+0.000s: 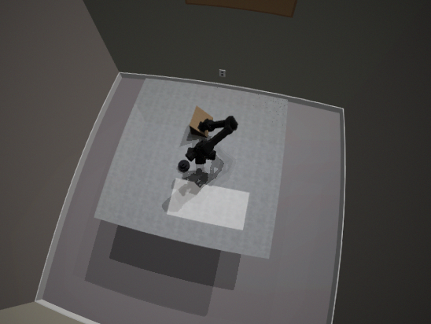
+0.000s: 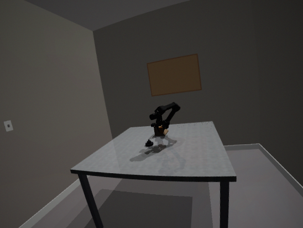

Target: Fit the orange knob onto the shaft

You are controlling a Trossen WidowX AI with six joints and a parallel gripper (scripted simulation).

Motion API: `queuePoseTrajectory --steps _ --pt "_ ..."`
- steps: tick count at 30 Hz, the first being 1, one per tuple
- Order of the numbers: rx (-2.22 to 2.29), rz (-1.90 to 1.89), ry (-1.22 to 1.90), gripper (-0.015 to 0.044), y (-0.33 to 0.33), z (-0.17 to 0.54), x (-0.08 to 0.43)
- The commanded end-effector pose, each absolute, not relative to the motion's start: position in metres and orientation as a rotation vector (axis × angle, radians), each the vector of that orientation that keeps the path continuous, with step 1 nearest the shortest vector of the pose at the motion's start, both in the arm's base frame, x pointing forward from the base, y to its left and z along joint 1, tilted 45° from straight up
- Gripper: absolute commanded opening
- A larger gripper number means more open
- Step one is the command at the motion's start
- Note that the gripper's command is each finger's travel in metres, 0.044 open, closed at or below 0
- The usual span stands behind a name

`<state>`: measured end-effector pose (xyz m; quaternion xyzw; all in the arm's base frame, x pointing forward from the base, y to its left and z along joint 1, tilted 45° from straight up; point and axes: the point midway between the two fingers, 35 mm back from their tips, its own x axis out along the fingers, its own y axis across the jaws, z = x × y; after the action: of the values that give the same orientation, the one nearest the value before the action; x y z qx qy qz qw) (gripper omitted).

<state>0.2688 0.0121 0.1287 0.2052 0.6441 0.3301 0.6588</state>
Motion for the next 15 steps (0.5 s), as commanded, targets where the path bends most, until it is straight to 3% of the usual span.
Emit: queuePoseTrajectory --steps 1,15 --pt "0.461 0.746 1.450 0.0000 -0.002 0.144 0.268" --pt "0.462 0.747 1.449 0.0000 -0.017 0.130 0.281"
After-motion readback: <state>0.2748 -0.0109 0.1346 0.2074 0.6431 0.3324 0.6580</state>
